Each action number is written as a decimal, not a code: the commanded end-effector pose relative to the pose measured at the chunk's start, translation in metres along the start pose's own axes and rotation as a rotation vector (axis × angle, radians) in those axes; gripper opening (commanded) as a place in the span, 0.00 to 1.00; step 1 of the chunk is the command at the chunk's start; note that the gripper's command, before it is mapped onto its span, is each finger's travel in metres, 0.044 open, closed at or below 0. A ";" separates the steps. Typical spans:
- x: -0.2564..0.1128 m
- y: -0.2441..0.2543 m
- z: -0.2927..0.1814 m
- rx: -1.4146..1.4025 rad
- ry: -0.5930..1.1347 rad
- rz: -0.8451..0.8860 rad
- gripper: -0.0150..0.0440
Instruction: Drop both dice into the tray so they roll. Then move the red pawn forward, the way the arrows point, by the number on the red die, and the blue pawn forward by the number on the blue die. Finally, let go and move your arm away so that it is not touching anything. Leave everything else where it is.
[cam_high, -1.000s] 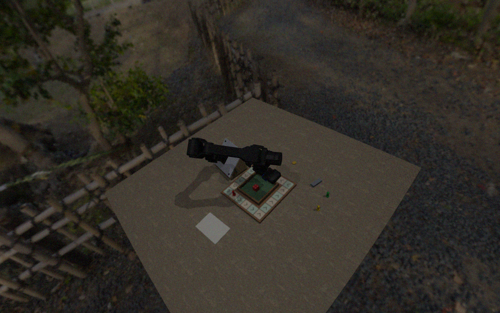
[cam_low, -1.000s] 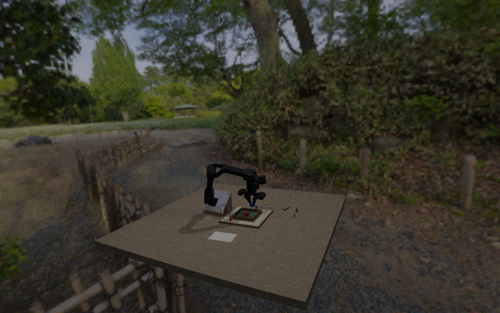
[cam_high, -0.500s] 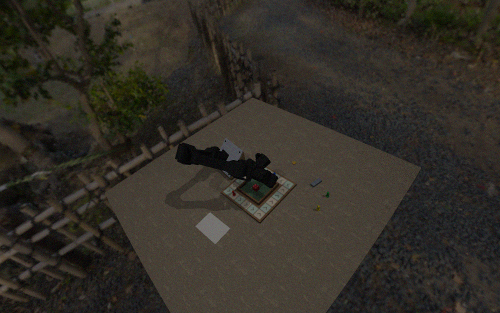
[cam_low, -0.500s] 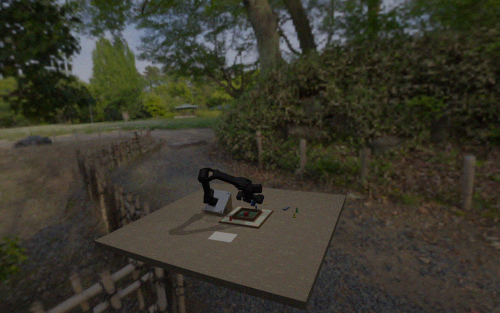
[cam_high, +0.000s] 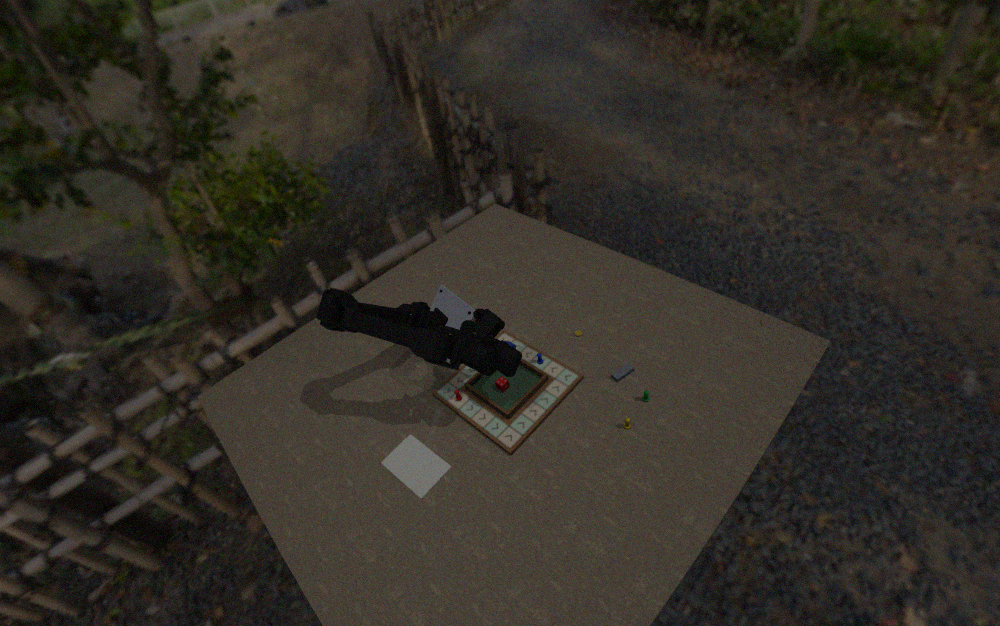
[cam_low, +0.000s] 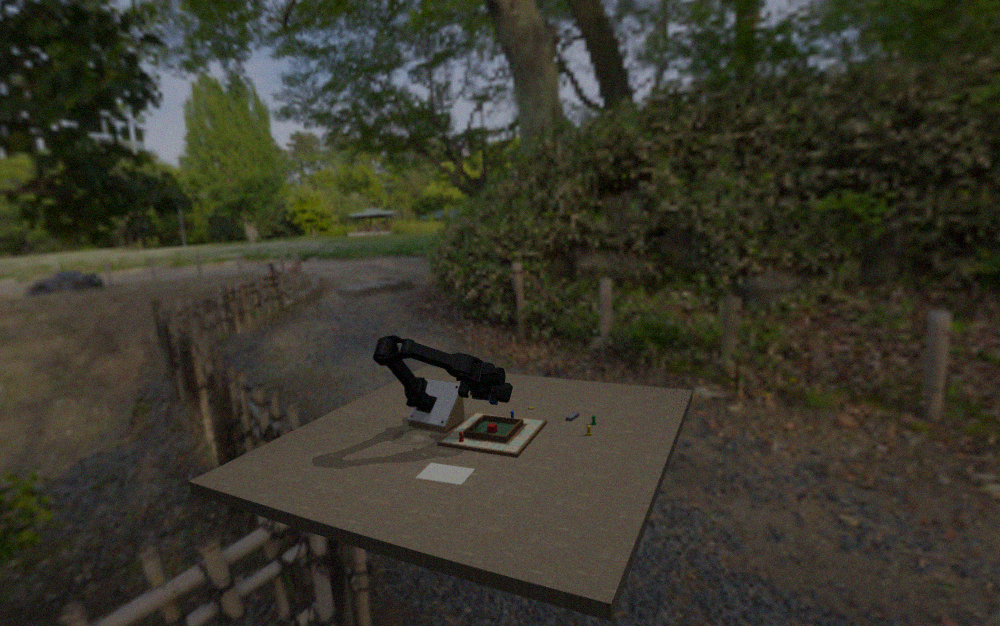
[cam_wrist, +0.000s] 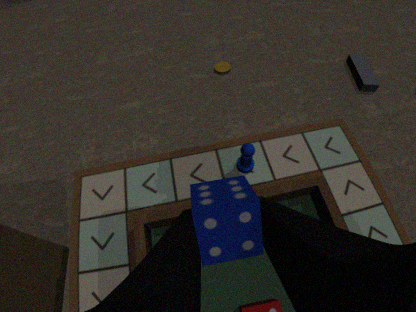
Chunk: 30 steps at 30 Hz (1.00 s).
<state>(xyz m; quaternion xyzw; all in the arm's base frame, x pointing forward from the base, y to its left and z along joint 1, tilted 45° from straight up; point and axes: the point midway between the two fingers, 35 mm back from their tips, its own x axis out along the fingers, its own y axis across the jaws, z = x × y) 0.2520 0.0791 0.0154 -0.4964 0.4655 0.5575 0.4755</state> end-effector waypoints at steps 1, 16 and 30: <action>-0.013 0.019 0.002 0.001 -0.008 -0.007 0.25; -0.013 0.019 0.002 0.001 -0.008 -0.007 0.25; -0.012 -0.047 0.004 0.001 -0.008 -0.010 0.25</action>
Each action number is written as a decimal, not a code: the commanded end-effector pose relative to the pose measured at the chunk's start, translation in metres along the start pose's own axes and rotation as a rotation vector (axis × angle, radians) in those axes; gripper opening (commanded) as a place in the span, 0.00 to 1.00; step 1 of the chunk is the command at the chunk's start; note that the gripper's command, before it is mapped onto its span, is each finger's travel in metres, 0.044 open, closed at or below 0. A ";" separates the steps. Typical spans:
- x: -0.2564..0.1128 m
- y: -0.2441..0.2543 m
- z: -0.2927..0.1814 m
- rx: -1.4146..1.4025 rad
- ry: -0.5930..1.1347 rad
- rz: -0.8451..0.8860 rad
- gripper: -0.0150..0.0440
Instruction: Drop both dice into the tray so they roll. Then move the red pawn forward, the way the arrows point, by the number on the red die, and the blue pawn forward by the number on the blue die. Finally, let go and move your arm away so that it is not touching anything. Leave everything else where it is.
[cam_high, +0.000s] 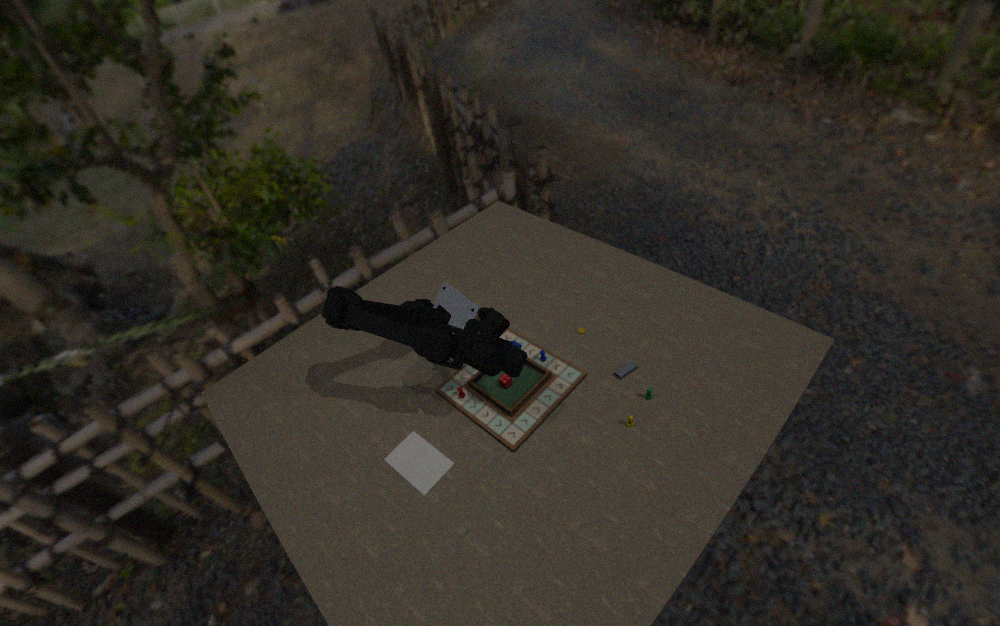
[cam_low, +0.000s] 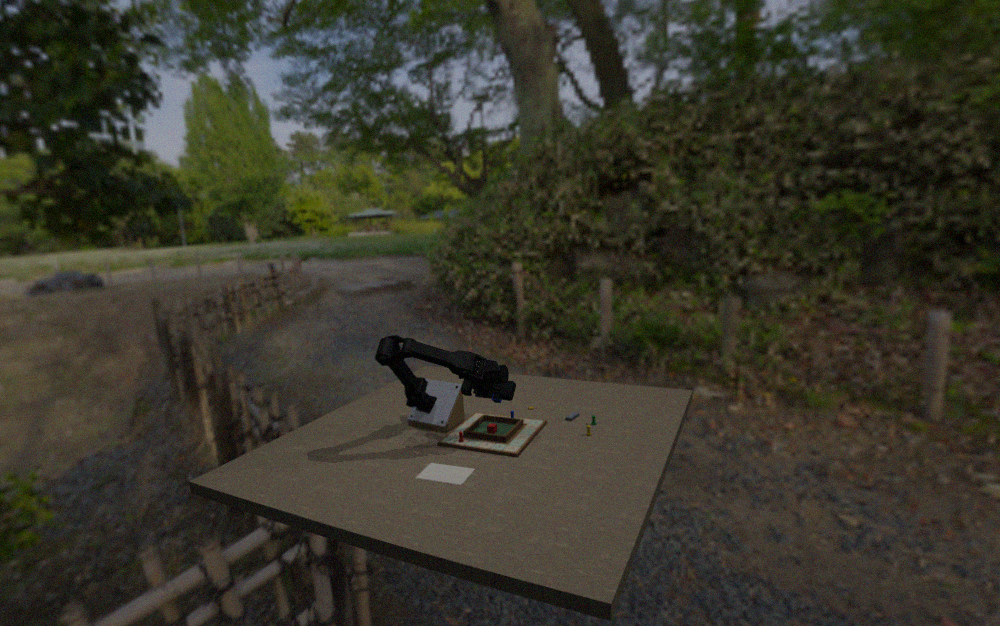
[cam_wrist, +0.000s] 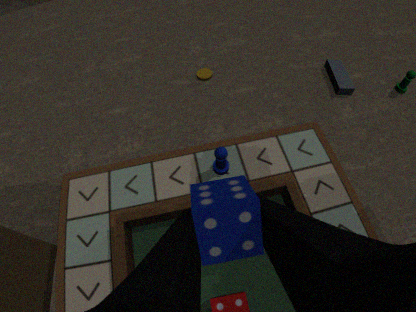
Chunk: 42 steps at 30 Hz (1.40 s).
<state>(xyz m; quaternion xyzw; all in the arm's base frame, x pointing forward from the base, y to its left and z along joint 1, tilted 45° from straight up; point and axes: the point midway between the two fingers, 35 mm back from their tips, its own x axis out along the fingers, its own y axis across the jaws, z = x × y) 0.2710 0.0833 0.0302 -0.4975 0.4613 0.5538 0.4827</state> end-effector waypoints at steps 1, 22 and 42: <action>0.004 -0.030 0.001 -0.004 -0.003 0.006 0.25; 0.003 -0.028 0.000 0.000 0.000 0.002 0.25; -0.023 -0.026 0.031 -0.004 -0.004 0.007 1.00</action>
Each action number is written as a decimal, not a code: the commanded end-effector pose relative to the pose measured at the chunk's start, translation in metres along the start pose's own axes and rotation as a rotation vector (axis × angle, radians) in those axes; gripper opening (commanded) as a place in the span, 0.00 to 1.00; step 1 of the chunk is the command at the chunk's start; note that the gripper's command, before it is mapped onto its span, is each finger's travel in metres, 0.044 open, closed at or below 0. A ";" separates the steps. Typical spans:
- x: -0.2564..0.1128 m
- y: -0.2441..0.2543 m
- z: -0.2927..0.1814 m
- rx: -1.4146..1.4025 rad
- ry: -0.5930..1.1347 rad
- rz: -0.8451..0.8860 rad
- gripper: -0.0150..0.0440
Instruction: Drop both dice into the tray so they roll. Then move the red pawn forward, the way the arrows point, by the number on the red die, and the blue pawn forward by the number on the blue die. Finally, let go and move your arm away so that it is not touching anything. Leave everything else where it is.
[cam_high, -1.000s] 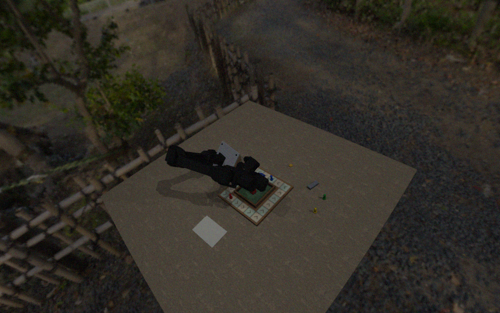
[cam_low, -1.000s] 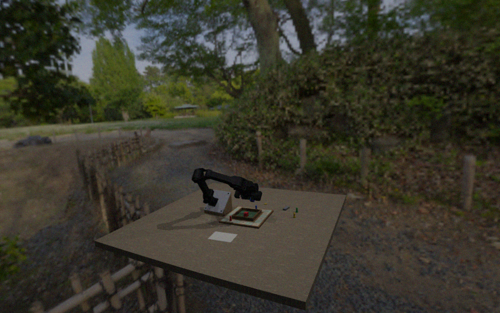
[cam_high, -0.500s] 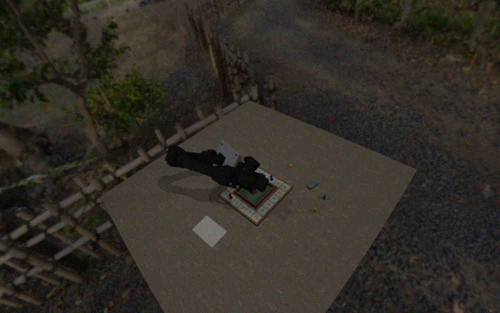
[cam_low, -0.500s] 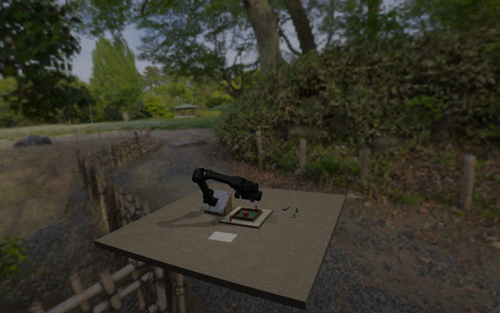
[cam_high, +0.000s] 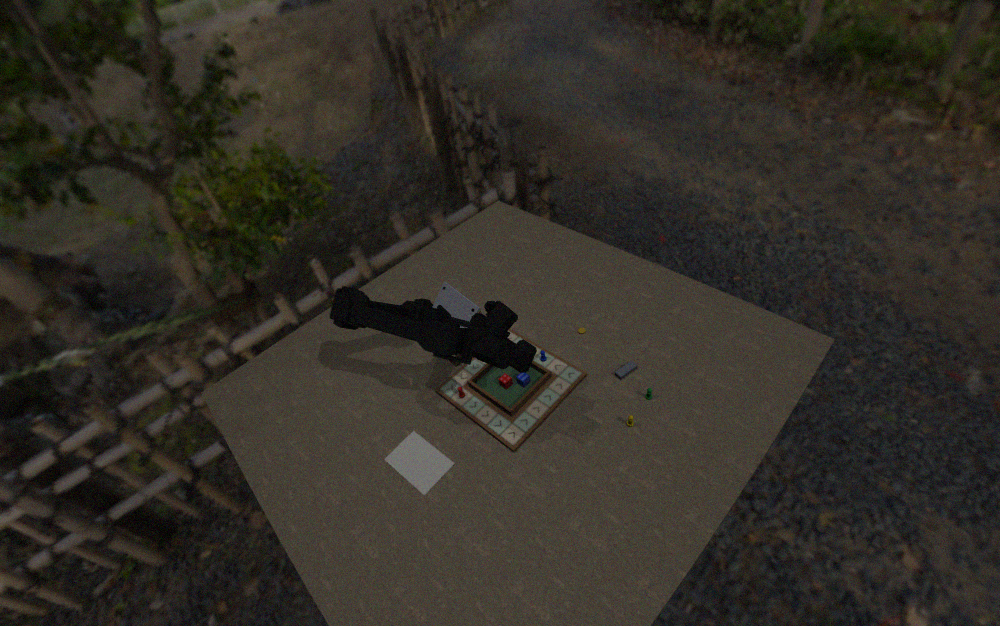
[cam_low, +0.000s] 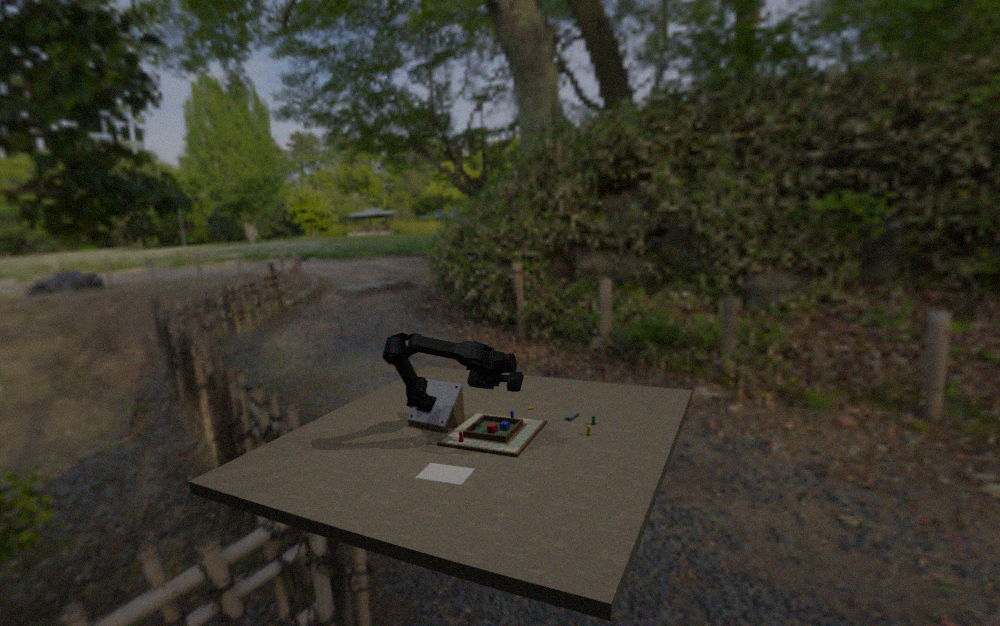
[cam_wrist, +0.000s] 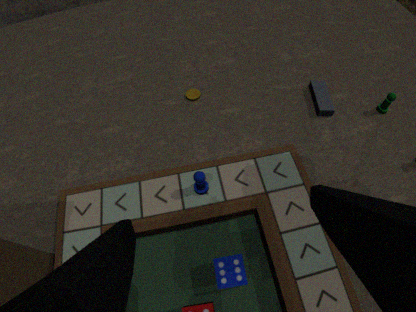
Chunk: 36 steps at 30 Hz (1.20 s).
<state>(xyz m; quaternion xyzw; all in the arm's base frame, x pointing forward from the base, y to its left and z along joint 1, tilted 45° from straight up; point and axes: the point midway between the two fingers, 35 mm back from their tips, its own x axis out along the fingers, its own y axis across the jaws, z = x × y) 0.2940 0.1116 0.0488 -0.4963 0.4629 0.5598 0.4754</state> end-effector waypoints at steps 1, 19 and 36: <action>-0.005 0.000 0.003 0.009 0.012 -0.003 1.00; 0.038 0.000 -0.011 0.015 0.766 0.007 0.96; -0.047 0.096 -0.127 1.316 0.704 -0.595 0.59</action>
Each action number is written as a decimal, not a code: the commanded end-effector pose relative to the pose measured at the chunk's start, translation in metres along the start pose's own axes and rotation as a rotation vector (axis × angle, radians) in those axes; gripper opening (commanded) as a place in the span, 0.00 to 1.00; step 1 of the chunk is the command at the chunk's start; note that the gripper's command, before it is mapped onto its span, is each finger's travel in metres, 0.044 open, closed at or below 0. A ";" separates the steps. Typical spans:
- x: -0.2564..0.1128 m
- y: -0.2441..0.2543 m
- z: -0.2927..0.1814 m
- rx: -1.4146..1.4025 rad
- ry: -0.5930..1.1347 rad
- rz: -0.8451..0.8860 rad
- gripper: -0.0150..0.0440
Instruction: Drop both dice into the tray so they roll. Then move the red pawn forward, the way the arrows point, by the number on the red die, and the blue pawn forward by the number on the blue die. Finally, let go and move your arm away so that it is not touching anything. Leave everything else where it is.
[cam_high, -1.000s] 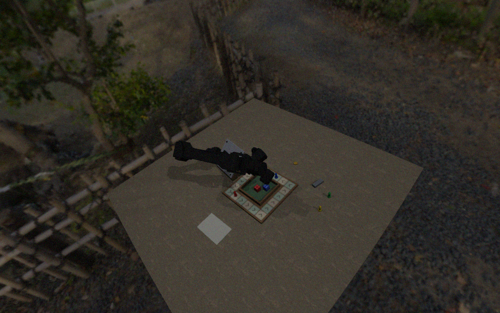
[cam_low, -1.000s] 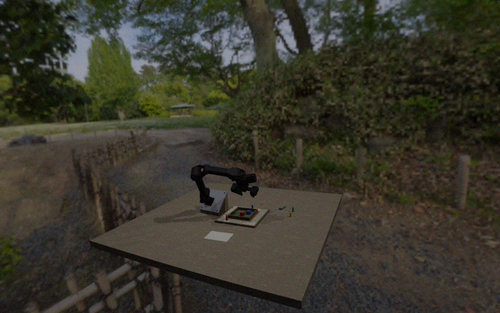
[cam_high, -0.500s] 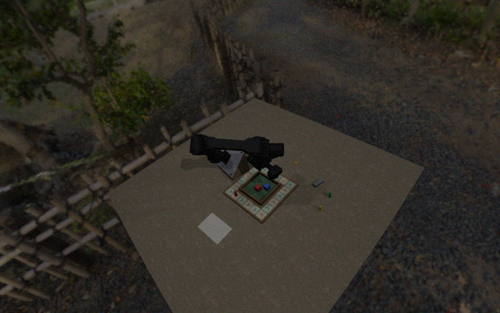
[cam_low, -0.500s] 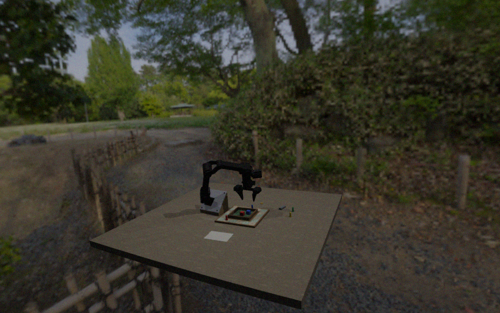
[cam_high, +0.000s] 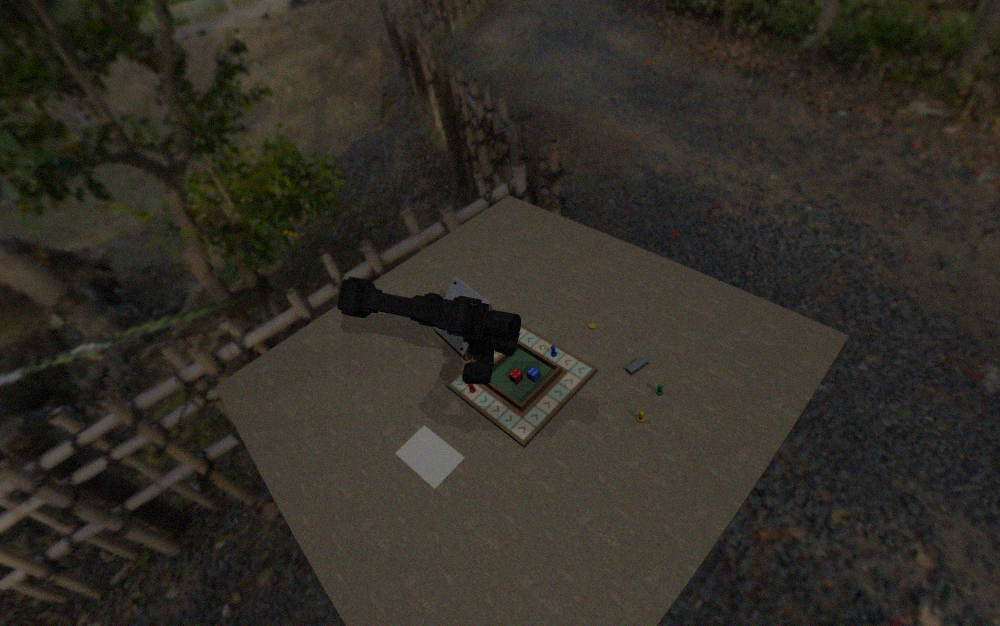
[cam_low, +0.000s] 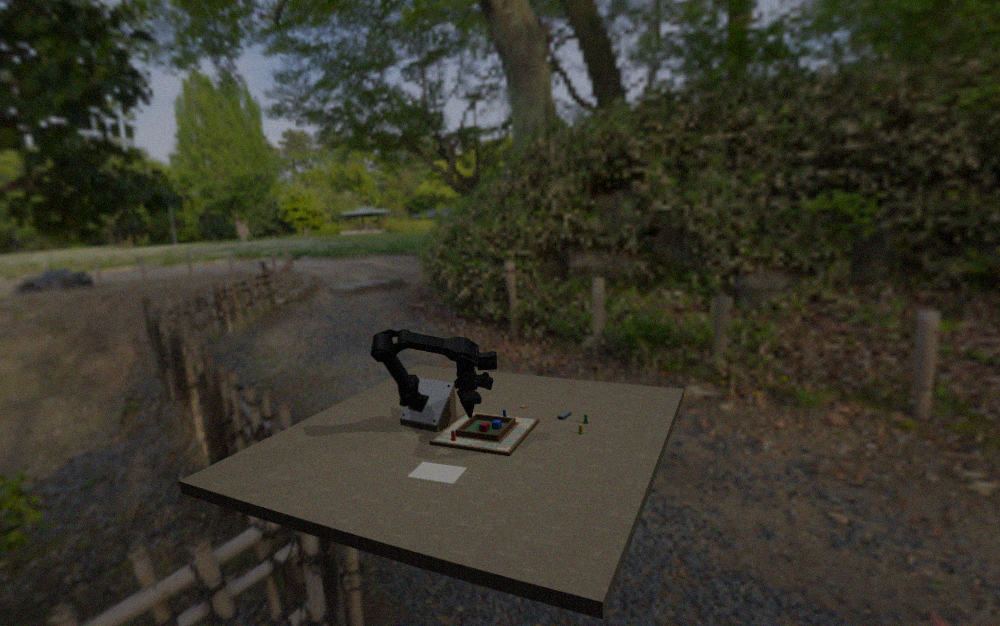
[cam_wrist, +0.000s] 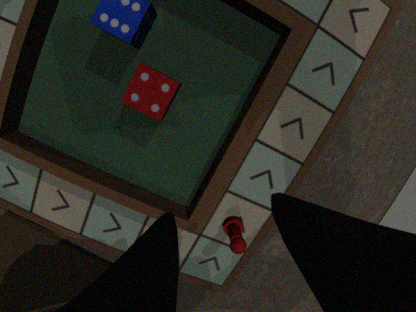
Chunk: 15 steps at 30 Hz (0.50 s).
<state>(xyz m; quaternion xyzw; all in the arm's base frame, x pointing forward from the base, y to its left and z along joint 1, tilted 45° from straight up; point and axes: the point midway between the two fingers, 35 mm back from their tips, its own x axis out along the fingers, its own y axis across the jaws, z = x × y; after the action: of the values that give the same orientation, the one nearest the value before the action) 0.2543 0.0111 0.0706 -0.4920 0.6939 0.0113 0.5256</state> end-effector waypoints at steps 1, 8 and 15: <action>0.012 -0.004 -0.057 0.487 0.008 -0.038 0.59; 0.011 -0.011 -0.059 0.487 0.008 -0.038 0.59; 0.011 -0.009 -0.059 0.487 0.008 -0.038 0.59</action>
<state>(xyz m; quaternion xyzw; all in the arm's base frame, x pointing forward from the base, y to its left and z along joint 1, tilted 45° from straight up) 0.2207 -0.0315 0.0916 -0.3697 0.6735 -0.1599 0.6198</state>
